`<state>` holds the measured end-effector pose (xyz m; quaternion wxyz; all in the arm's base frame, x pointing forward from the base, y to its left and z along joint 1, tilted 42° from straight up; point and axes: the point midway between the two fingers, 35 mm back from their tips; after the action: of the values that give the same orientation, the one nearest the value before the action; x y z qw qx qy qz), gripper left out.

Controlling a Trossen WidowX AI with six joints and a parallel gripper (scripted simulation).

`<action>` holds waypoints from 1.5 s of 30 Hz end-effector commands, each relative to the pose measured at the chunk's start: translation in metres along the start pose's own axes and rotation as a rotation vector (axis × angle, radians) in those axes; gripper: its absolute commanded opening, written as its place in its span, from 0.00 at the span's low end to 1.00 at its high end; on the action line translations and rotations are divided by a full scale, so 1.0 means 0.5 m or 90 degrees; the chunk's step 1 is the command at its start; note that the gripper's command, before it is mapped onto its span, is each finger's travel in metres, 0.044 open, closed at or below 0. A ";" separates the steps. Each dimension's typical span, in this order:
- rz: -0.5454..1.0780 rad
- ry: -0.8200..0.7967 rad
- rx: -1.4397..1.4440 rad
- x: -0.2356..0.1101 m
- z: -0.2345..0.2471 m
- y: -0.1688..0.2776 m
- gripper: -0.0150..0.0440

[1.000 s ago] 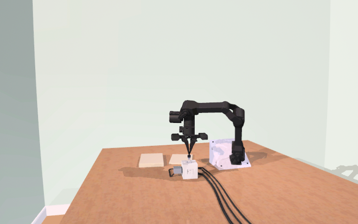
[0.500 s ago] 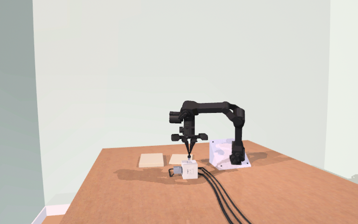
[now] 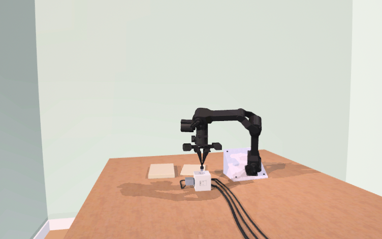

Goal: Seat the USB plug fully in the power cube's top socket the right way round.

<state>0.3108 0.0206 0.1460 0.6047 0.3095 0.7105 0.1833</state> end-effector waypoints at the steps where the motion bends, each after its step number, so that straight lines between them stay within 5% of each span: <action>1: 0.002 0.000 0.001 0.002 -0.001 0.003 0.25; 45: 0.002 0.000 0.001 0.012 -0.001 0.007 0.25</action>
<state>0.3106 0.0261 0.1438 0.6049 0.3094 0.7104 0.1835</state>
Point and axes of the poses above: the point midway between the two fingers, 35 mm back from their tips, its own x axis out along the fingers, its own z axis across the jaws, y = z × x, and after that the axes turned 12 degrees about x, right-handed
